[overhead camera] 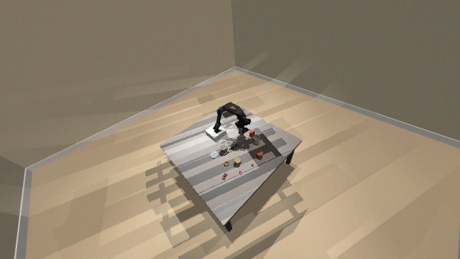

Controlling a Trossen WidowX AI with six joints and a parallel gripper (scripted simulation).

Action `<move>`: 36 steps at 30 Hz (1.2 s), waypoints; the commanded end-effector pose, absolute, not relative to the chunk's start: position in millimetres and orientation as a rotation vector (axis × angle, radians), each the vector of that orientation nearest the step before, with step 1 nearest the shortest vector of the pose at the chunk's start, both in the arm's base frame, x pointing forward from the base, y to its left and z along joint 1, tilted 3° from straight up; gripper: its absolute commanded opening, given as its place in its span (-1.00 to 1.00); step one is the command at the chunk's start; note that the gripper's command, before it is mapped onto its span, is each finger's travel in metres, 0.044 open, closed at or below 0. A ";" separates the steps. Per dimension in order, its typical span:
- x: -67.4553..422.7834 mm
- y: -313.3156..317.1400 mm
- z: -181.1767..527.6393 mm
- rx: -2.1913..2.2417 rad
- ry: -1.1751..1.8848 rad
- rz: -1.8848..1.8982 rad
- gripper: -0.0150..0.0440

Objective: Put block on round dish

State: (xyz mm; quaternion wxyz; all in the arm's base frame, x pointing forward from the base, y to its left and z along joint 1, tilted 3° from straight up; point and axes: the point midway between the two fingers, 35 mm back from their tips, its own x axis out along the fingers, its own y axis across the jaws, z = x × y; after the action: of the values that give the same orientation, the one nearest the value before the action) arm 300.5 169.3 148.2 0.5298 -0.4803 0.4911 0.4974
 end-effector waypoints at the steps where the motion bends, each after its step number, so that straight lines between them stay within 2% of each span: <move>1: 301.0 169.5 148.4 -1.147 1.169 1.187 -0.49; 29: 301.0 169.5 148.4 -1.147 1.169 1.187 -0.49; 36: 283.6 195.6 128.6 -1.145 1.166 1.188 -0.49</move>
State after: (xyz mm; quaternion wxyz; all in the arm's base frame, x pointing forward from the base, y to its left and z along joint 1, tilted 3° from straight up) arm 293.9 181.5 137.8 0.5323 -0.4787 0.4910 0.4965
